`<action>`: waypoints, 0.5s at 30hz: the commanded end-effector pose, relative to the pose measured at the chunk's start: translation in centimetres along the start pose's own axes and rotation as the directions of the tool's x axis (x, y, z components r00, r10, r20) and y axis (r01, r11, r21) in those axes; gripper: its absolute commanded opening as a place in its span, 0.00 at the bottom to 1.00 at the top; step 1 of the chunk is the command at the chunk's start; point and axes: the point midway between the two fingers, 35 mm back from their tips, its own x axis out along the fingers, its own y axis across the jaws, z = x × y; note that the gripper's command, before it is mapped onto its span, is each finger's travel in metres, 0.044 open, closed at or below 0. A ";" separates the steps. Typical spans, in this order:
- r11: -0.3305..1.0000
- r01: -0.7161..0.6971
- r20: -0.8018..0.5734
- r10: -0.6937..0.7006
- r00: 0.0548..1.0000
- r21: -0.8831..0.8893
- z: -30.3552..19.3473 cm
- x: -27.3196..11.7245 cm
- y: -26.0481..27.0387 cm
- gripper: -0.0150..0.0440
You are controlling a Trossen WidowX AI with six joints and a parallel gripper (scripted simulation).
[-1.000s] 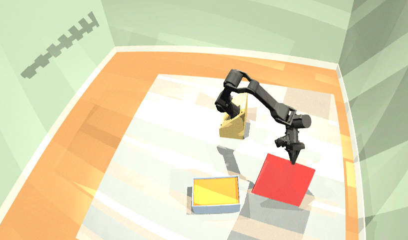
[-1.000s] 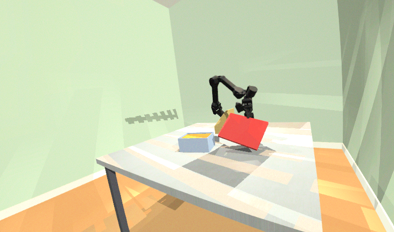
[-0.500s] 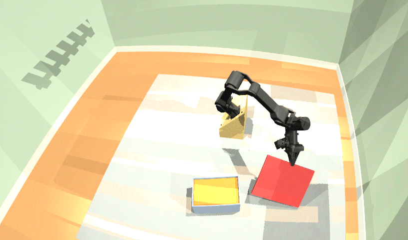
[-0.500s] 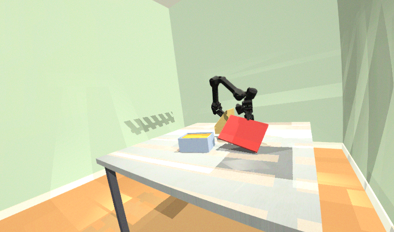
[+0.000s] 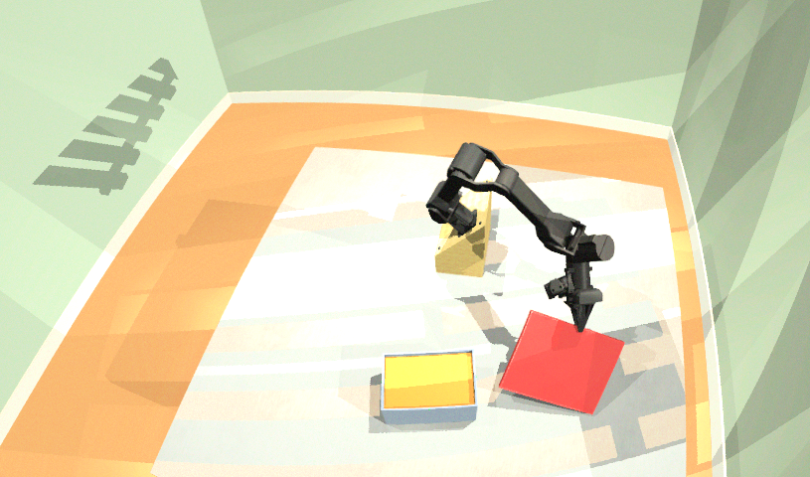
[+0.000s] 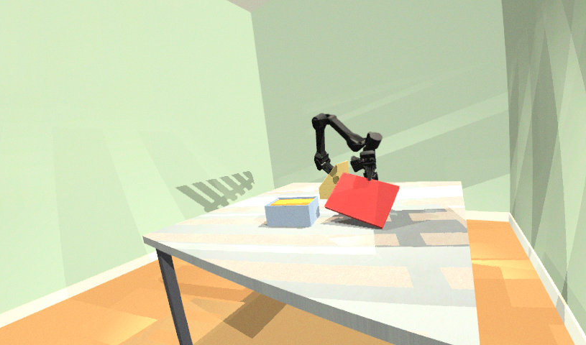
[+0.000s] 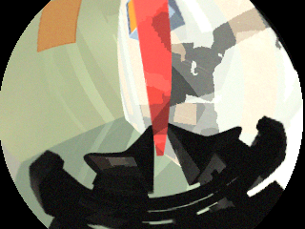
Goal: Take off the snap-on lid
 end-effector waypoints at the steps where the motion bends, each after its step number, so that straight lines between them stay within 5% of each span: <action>1: 1.000 0.004 0.003 -0.004 1.000 -0.009 0.1 0.3 -0.5 0.25; 15: 1.000 0.004 0.003 -0.004 1.000 -0.009 0.2 1.0 -1.4 0.25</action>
